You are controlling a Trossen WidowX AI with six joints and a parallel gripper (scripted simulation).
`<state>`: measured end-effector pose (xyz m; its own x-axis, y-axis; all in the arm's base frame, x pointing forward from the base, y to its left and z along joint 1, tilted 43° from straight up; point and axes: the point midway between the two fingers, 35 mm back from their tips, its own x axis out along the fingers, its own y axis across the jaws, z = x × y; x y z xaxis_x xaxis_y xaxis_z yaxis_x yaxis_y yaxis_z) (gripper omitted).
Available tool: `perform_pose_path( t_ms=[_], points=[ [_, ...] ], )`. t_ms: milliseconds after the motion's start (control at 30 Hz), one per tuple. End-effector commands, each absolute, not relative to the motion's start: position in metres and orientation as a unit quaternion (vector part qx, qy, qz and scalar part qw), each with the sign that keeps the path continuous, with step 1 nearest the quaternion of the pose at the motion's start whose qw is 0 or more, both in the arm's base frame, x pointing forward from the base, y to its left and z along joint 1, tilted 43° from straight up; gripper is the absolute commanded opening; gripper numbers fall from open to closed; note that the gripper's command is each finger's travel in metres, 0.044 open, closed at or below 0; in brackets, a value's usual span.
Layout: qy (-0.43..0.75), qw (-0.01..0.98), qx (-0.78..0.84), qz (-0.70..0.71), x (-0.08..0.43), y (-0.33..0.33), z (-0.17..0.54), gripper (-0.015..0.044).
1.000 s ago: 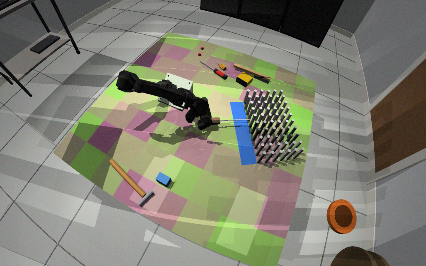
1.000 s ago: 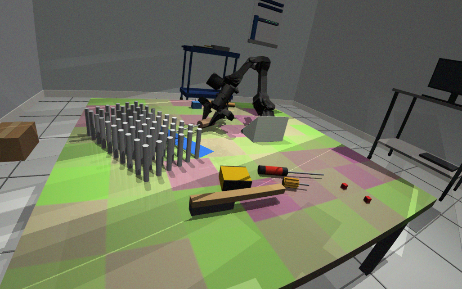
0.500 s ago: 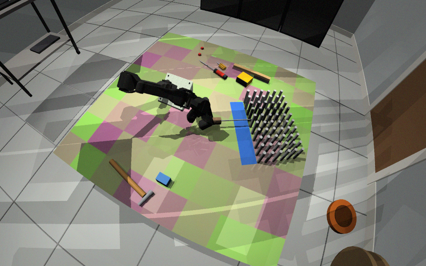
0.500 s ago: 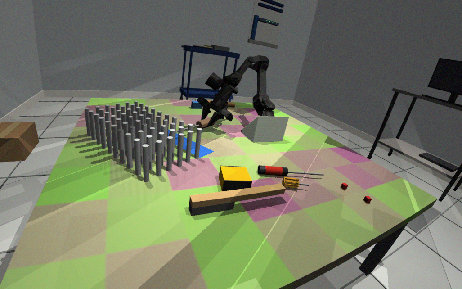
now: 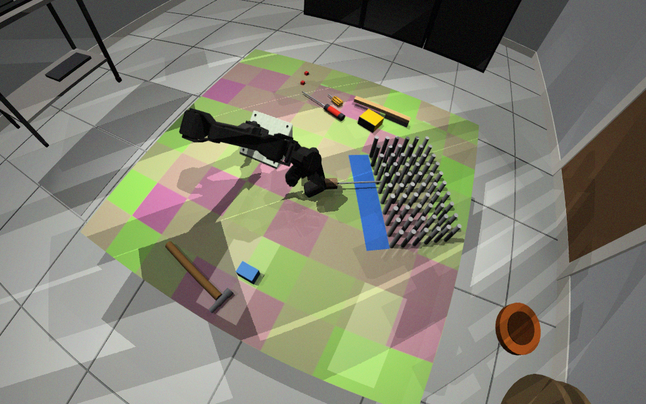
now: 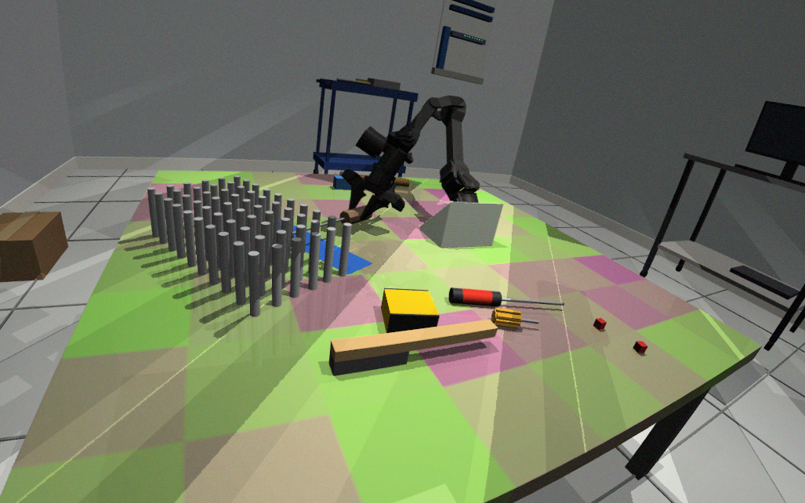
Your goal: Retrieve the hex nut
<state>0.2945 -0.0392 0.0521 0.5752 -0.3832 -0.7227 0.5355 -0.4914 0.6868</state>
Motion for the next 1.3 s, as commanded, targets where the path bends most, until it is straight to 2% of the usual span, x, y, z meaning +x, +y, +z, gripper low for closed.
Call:
perform_pose_path(
  t_ms=[0, 1267],
  points=[
    [0.051, 0.501, 0.734, -0.457, 0.298, -0.038, 0.051, 0.0000],
    [0.051, 0.500, 0.734, -0.456, 0.314, -0.030, 0.045, 0.0000]
  ],
)
